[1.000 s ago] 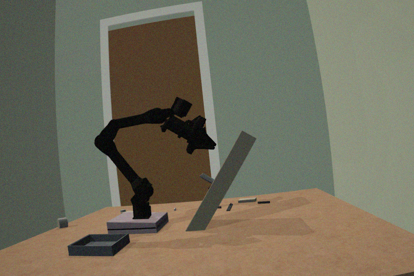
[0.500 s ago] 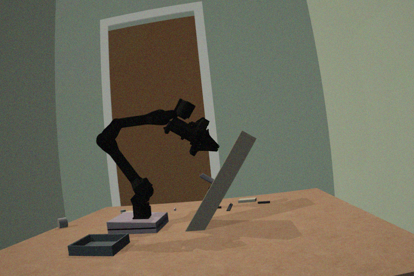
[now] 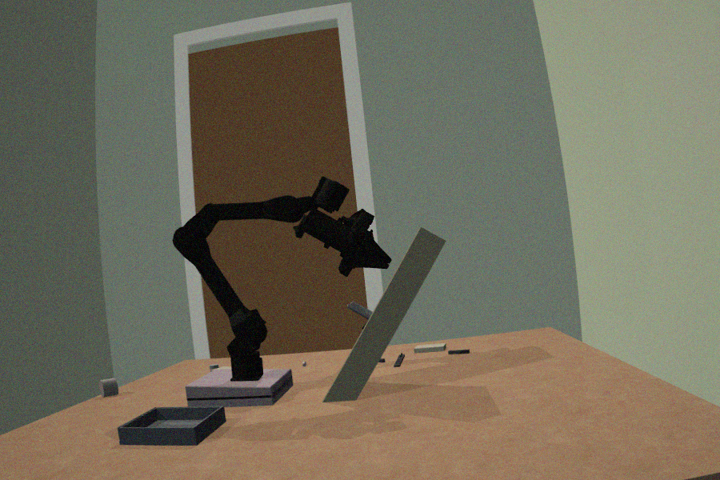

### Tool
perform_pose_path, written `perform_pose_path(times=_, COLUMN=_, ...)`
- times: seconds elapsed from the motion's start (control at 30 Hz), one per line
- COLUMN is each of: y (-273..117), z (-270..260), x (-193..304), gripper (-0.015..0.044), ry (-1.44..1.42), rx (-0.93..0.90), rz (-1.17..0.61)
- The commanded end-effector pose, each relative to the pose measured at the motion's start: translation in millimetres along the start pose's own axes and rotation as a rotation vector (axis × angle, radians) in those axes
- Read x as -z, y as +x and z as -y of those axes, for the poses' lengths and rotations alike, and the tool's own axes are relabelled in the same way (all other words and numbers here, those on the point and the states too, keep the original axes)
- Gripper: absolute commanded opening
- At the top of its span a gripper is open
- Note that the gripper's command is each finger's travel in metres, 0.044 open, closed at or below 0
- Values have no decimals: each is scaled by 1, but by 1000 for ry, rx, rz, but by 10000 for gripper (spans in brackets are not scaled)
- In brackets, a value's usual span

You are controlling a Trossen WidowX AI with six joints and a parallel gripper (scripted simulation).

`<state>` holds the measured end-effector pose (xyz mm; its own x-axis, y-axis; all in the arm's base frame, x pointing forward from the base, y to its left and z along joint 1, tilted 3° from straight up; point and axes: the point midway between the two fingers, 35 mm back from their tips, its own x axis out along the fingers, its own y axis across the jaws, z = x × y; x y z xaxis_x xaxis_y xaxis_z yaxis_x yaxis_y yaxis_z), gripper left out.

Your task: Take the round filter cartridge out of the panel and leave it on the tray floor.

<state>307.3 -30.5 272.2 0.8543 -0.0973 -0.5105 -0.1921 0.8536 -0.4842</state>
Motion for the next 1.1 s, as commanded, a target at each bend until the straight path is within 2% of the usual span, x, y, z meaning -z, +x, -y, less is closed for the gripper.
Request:
perform_pose_path(times=0.0, y=6, z=0, x=0, gripper=100, ry=2, rx=0, rz=0)
perform_pose_path(times=1.07, y=19, z=0, x=0, gripper=100, ry=2, rx=0, rz=1)
